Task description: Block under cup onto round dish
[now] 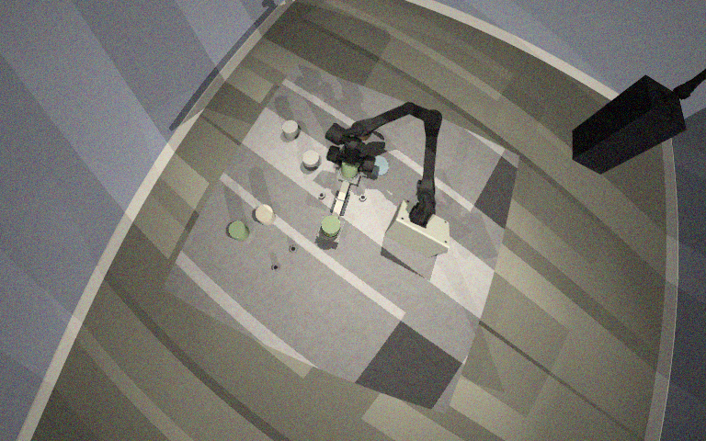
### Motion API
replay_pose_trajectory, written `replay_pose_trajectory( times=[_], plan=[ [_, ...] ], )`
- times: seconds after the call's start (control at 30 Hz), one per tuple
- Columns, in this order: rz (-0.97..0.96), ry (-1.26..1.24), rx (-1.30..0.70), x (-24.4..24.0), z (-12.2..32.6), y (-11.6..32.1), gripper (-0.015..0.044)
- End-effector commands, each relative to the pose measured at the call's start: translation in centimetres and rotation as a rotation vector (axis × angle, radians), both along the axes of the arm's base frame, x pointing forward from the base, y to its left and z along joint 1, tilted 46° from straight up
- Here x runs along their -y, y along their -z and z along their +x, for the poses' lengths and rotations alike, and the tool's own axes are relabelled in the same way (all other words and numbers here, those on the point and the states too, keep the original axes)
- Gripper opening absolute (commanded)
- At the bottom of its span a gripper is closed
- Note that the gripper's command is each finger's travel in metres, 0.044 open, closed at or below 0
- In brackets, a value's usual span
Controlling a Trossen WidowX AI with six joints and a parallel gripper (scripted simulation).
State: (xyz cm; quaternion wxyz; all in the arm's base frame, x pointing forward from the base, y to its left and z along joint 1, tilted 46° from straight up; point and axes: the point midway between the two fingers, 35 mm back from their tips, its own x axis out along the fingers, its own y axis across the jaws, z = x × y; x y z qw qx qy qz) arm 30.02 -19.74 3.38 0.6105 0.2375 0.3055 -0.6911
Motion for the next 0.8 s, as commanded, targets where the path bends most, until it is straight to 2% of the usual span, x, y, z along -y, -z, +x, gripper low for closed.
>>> replay_pose_trajectory(
  times=[0.0, 0.77],
  plan=[
    [0.003, -0.006, 0.012, -0.6, 0.5, -0.5, 0.0000],
    [0.006, -0.006, 0.012, -2.7, 1.1, -2.5, 0.0000]
  ],
)
